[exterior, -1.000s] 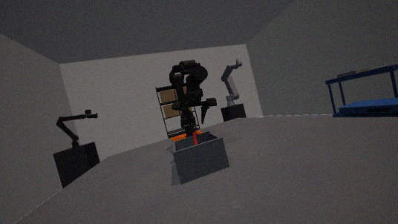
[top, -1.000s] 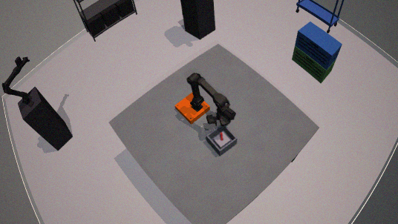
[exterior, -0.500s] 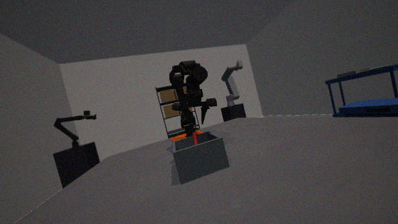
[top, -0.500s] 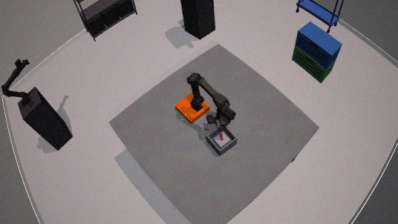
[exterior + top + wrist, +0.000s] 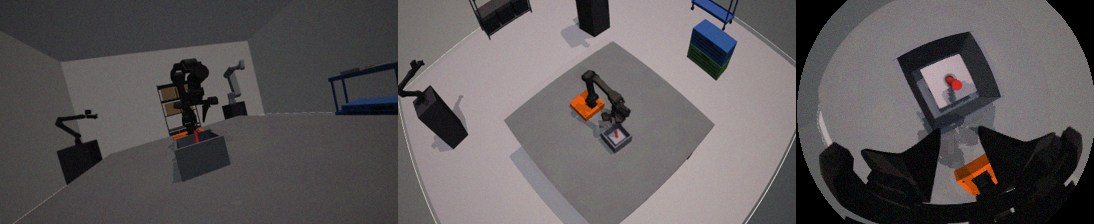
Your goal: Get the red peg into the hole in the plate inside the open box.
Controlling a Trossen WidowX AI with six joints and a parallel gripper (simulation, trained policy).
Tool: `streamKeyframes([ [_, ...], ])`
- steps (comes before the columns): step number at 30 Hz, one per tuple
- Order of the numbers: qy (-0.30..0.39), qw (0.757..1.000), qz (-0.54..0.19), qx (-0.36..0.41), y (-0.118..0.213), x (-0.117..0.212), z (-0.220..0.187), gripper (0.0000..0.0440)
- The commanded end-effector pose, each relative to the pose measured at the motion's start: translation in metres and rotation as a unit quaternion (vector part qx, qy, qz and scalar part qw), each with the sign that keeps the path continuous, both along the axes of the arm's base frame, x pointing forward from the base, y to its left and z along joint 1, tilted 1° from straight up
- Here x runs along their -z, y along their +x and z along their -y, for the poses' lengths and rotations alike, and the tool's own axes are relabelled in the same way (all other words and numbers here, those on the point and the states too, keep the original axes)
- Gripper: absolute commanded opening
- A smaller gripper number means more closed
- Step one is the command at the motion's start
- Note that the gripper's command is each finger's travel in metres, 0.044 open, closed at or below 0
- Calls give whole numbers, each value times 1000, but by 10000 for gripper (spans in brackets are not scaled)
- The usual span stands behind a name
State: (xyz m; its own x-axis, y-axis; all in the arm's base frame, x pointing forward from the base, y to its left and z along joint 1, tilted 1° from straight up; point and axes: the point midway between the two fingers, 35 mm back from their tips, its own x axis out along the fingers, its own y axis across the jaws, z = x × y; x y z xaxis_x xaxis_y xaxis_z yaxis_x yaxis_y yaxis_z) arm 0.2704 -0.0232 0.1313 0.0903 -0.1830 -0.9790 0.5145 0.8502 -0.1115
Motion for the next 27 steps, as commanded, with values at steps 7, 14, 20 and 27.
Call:
streamKeyframes([
  [7,4,1000,1,4,1,2,-1,224],
  [14,5,1000,1,5,1,3,-1,221],
  [20,5,1000,2,6,2,4,-1,218],
  [27,6,1000,2,7,3,5,-1,214],
])
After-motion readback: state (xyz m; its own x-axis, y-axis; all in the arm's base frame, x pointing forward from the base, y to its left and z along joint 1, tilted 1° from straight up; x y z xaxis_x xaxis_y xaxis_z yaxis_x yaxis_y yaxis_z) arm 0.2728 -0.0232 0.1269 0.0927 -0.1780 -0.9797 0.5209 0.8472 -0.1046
